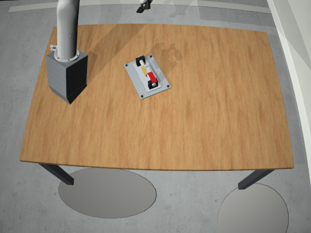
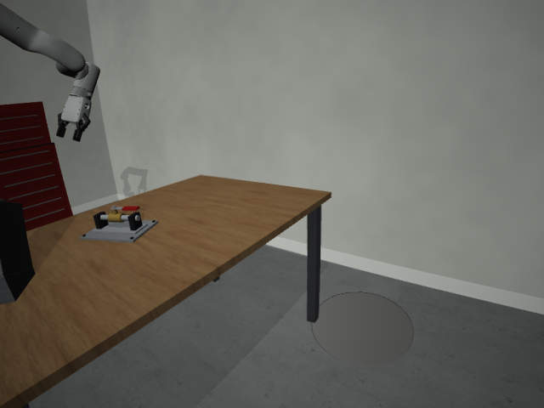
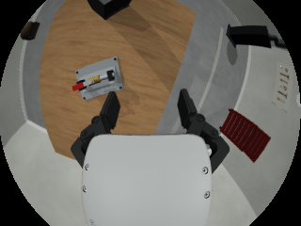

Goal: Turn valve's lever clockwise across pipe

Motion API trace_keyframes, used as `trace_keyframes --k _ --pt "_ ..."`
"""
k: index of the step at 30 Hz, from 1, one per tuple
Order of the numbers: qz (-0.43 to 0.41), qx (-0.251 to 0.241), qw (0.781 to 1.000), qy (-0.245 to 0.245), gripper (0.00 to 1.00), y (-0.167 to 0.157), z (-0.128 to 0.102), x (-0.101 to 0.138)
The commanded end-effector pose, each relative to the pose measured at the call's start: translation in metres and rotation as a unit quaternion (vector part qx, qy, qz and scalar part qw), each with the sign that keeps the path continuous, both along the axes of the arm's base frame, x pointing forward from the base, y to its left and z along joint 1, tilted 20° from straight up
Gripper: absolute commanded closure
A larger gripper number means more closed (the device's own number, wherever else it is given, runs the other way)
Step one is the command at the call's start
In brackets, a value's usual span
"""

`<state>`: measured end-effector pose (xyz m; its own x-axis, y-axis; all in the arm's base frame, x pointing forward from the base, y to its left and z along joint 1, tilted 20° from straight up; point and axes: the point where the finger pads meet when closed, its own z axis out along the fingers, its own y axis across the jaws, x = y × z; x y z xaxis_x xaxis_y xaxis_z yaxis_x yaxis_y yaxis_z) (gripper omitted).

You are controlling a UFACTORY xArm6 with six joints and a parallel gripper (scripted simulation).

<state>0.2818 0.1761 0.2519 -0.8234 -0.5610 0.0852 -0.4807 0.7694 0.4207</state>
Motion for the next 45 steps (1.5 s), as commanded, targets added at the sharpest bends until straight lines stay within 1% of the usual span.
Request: trace_keyframes --k 1,19,21,23,24,26,27,28,29,32,34,35,36,37,38,39,40,44,45 --pt "0.000 0.001 1.000 -0.002 0.00 0.000 0.001 0.001" --pt "-0.005 0.001 1.000 -0.001 0.00 0.000 0.000 0.002" --pt "-0.032 0.003 0.999 0.000 0.00 0.000 -0.008 0.012" --pt "-0.093 0.005 0.996 0.005 0.00 -0.003 -0.025 0.033" --pt "-0.137 0.007 0.991 0.008 0.00 -0.007 -0.037 0.047" --pt "-0.245 0.007 0.969 0.018 0.00 -0.021 -0.067 0.077" --pt "-0.306 0.005 0.952 0.024 0.00 -0.029 -0.077 0.087" --pt "-0.369 0.001 0.929 0.030 0.00 -0.038 -0.090 0.098" --pt "-0.431 -0.004 0.901 0.036 0.00 -0.049 -0.103 0.107" --pt "-0.589 -0.027 0.806 0.050 0.00 -0.088 -0.142 0.128" --pt "-0.589 -0.027 0.806 0.050 0.00 -0.088 -0.142 0.128" --pt "-0.627 -0.034 0.776 0.053 0.00 -0.124 -0.178 0.139" --pt "-0.657 -0.041 0.750 0.055 0.00 -0.133 -0.186 0.139" --pt "-0.679 -0.047 0.730 0.056 0.00 -0.146 -0.196 0.141" --pt "-0.694 -0.051 0.716 0.057 0.00 -0.160 -0.208 0.142" --pt "-0.702 -0.053 0.708 0.057 0.00 -0.174 -0.221 0.143" --pt "-0.705 -0.054 0.705 0.057 0.00 -0.185 -0.230 0.143" --pt "-0.705 -0.054 0.704 0.057 0.00 -0.185 -0.230 0.143" --pt "-0.705 -0.054 0.704 0.057 1.00 -0.185 -0.230 0.143"
